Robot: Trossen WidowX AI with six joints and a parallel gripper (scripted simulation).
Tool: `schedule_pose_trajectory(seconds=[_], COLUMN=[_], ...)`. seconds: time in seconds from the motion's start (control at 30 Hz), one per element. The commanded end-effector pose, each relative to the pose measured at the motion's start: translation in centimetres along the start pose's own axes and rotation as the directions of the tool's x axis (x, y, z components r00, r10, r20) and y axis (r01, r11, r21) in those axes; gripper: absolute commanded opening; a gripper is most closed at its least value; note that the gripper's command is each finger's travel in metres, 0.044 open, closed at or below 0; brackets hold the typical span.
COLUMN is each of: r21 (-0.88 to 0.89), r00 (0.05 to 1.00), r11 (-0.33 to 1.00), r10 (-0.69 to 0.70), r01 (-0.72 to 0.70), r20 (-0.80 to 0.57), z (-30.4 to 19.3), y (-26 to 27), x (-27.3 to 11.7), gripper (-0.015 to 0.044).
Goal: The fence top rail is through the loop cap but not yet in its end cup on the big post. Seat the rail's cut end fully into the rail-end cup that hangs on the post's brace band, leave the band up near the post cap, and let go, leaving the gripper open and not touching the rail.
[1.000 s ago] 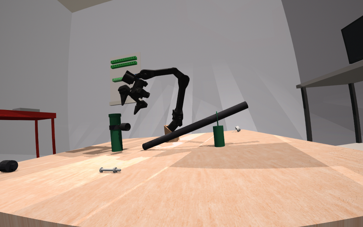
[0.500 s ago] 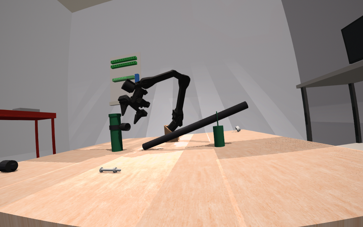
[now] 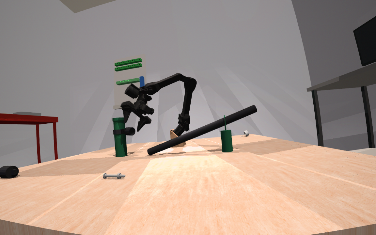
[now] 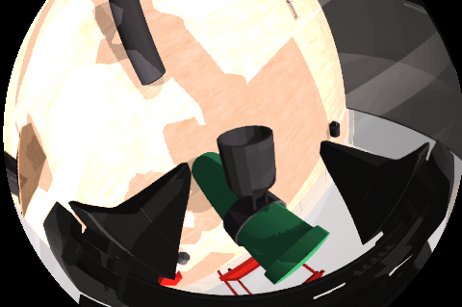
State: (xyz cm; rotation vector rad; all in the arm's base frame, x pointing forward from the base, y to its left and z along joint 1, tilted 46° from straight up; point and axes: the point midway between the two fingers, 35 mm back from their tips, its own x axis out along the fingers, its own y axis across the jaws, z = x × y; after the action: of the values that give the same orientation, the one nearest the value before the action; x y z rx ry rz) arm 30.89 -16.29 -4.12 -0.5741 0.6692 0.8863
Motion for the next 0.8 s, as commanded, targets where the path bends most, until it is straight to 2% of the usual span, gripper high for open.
schedule_pose_trajectory(seconds=[0.0,0.77], r21=[0.011,0.011], r00=[1.0,1.0], r11=[1.0,1.0], r10=[0.006,0.004], r01=[-0.006,-0.004], r20=[0.006,0.009], z=[0.0,0.2], y=[0.2,0.4], x=[0.9,4.7], gripper=[0.044,0.044])
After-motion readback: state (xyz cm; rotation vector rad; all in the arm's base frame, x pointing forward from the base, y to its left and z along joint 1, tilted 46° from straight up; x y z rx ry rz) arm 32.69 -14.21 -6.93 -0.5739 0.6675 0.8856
